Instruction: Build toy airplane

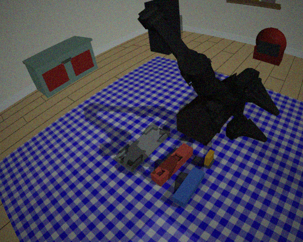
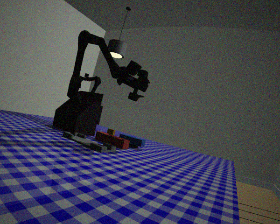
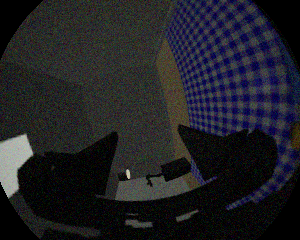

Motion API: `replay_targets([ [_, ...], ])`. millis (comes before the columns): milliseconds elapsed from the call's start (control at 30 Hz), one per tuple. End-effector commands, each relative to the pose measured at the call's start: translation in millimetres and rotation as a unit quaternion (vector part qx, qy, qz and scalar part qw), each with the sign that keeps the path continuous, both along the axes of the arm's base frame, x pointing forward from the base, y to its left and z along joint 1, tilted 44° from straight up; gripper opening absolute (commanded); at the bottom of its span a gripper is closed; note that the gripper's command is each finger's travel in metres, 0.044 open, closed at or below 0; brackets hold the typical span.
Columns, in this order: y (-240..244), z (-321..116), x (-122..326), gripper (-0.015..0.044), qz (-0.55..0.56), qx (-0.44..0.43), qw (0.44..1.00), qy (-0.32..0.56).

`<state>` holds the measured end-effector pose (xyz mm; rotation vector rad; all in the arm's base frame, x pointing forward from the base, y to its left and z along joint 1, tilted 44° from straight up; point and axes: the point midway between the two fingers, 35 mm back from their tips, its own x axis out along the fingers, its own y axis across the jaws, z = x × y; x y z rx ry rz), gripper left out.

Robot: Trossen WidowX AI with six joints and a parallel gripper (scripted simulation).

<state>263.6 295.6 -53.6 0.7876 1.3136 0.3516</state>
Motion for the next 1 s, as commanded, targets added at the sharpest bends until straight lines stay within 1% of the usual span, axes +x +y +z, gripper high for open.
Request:
replay_targets([
  [0,-73,-28,29,0.0440,-0.058,-0.195,0.979,0.004],
  [167,-124,-34,33,0.0440,-0.068,-0.317,0.946,0.021],
  [333,-174,-29,30,0.0440,-0.059,-0.431,0.899,0.047],
  [500,-221,-13,24,0.0440,-0.031,-0.534,0.841,0.080],
  [667,-264,11,16,0.0440,0.013,-0.624,0.772,0.118],
  [767,-287,30,11,0.0440,0.047,-0.670,0.727,0.142],
  [967,-290,32,11,0.0440,0.051,-0.674,0.722,0.145],
])
